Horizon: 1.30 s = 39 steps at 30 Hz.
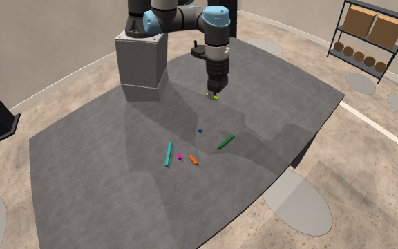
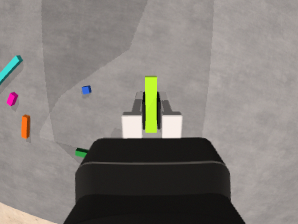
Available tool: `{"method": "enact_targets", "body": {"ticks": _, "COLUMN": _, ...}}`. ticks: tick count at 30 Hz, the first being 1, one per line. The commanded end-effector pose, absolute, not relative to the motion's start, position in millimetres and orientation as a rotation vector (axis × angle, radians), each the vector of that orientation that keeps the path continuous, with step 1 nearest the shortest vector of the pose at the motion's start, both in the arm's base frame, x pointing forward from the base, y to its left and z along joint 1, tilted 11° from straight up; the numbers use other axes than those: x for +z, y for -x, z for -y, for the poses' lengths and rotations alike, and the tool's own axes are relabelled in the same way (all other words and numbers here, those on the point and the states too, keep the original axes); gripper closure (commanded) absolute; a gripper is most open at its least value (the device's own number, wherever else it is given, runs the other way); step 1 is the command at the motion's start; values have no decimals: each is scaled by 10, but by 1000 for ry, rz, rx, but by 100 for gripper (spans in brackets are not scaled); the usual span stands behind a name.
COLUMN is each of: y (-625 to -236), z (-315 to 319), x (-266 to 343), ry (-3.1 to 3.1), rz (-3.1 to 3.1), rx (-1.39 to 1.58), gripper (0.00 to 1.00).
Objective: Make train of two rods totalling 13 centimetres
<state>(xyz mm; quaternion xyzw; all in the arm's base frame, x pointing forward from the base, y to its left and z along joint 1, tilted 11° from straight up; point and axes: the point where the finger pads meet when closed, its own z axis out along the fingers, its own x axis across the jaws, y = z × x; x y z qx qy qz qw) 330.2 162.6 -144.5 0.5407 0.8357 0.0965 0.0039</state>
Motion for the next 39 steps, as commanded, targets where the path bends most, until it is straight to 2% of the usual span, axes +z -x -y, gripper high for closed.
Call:
{"method": "enact_targets", "body": {"ticks": 1, "y": -3312, "z": -1641, "x": -1523, "ry": -1695, "rz": -2618, "rx": 303, "gripper": 76}}
{"method": "enact_targets", "body": {"ticks": 24, "y": -3385, "z": -1763, "x": -2189, "ry": -1695, "rz": -2618, "rx": 303, "gripper": 76}}
{"method": "enact_targets", "body": {"ticks": 39, "y": -3393, "z": -1778, "x": -2268, "ry": -1695, "rz": -2618, "rx": 303, "gripper": 76}}
